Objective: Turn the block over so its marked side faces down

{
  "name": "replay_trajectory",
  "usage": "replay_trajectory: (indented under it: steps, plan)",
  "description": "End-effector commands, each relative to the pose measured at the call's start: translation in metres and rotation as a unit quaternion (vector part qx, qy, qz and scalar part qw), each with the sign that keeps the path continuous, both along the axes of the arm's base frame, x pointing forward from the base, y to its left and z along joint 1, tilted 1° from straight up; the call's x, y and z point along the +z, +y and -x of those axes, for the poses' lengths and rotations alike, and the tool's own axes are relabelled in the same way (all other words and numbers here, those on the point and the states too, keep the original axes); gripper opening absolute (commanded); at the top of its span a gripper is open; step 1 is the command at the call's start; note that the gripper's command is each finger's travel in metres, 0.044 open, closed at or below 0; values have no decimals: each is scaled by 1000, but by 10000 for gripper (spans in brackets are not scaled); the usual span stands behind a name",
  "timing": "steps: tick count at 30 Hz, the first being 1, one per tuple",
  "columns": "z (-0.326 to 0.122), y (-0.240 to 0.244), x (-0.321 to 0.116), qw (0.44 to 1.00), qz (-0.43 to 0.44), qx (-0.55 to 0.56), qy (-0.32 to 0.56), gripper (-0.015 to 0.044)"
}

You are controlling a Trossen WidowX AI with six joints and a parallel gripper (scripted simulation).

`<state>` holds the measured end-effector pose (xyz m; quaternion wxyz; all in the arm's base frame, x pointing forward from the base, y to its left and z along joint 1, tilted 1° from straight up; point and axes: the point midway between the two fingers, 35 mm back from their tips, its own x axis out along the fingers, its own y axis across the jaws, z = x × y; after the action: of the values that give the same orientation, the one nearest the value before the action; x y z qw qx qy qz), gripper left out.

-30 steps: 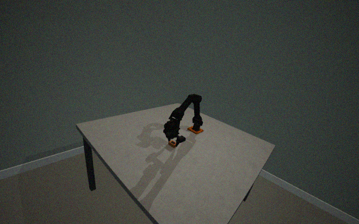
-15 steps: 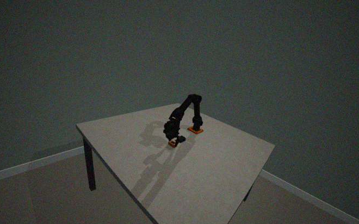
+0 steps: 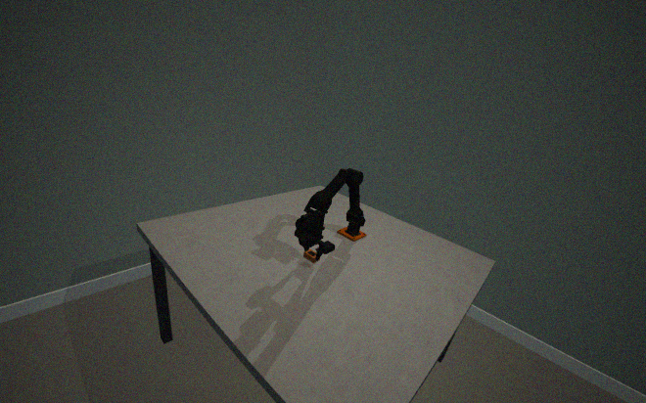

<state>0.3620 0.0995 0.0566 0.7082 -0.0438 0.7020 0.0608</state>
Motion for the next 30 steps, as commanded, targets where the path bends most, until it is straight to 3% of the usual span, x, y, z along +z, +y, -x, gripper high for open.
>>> replay_trajectory:
  steps: [1, 30]
  plan:
    - [-2, 0, 15, 1000, -4, -1, -9, 0]
    - [-4, 2, 5, 980, -29, -3, -197, 0]
